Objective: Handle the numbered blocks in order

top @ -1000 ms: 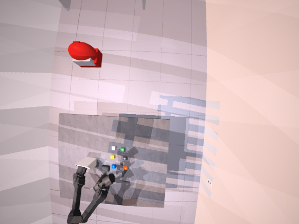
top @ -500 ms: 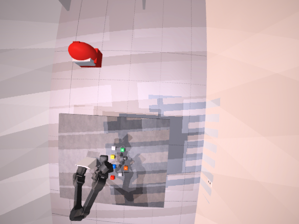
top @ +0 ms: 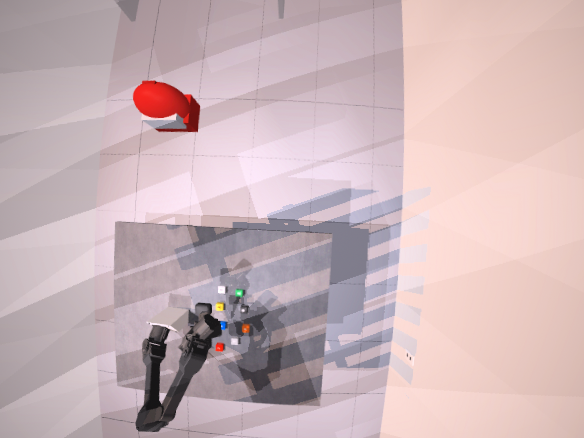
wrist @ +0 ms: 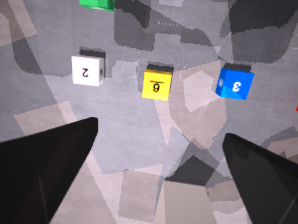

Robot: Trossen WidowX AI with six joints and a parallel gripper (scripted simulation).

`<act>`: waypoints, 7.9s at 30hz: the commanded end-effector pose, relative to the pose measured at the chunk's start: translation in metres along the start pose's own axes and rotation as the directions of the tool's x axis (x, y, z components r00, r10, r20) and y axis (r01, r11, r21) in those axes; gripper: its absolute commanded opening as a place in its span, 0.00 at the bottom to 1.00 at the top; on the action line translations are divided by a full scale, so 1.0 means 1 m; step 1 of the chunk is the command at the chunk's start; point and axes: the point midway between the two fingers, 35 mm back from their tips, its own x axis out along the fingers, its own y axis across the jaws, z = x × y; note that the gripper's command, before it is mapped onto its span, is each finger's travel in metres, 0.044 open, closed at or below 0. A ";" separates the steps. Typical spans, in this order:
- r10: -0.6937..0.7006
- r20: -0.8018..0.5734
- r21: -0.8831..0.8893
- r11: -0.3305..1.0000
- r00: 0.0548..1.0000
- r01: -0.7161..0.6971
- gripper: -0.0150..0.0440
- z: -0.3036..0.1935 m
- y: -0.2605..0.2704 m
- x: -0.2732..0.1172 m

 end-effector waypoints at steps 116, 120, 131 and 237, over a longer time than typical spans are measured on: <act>-0.002 0.001 0.009 1.000 1.000 0.002 0.93 0.125 -0.095 0.000; -0.002 0.001 0.009 1.000 1.000 0.002 0.93 0.125 -0.095 0.000; -0.004 0.000 0.008 1.000 1.000 0.004 0.93 0.095 -0.159 0.000; -0.004 0.002 0.010 1.000 1.000 0.004 0.46 0.120 -0.014 0.117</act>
